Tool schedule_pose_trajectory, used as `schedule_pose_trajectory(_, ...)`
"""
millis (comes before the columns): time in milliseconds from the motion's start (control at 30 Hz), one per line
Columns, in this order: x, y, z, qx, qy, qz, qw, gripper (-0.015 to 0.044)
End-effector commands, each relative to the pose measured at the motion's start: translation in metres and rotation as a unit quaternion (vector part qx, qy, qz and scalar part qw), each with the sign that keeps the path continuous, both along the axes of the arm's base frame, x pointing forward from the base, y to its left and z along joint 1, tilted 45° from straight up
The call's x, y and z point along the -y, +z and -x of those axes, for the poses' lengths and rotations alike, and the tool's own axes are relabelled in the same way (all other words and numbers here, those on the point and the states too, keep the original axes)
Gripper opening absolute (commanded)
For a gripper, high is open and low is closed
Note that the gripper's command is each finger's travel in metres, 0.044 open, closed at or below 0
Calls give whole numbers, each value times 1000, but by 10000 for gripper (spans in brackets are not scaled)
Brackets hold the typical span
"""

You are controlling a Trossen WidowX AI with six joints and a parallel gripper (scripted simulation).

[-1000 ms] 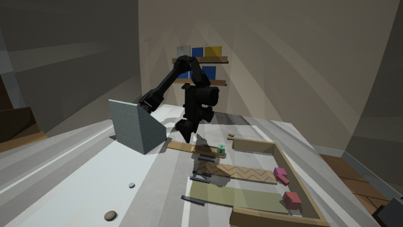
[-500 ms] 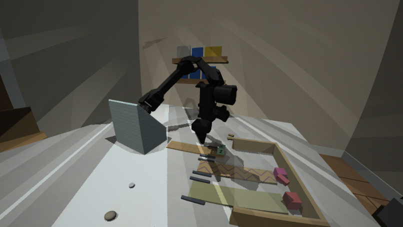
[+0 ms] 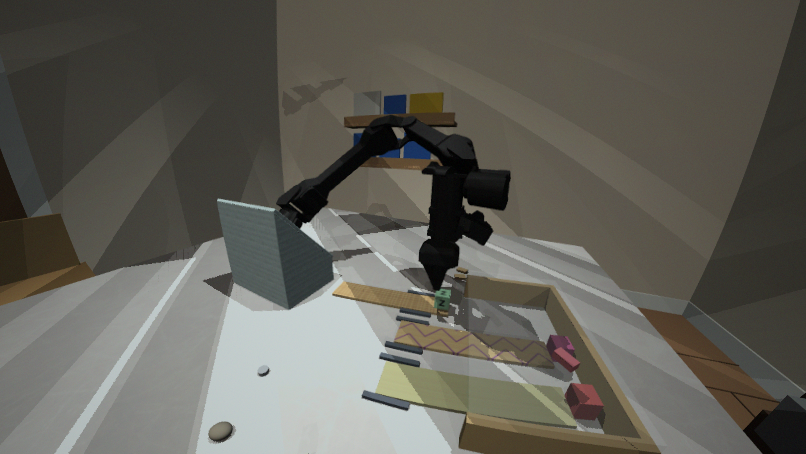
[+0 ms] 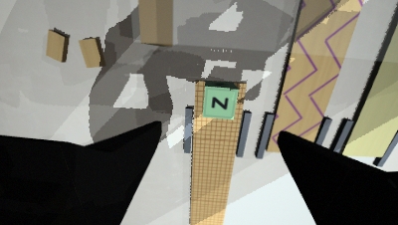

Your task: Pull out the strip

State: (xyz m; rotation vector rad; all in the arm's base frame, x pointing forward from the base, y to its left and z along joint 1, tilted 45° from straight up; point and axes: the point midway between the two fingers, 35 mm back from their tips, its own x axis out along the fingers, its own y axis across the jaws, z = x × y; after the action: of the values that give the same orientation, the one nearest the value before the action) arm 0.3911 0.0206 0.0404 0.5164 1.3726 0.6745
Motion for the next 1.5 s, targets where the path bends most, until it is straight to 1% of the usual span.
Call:
schedule_pose_trajectory(0, -1, -1, -11, -4, -1, -3, 1000, 440)
schedule_pose_trajectory(233, -7, -7, -12, -4, -1, -3, 1000, 256)
schedule_pose_trajectory(267, -8, -8, -12, -4, -1, -3, 1000, 250)
schedule_pose_trajectory(1133, -39, -38, -15, -4, -1, -4, 1000, 250)
schedule_pose_trajectory(1400, -40, -39, -15, -4, -1, -4, 1000, 250)
schedule_pose_trajectory(1467, -39, -37, -16, 1, 0, -1, 1000, 198)
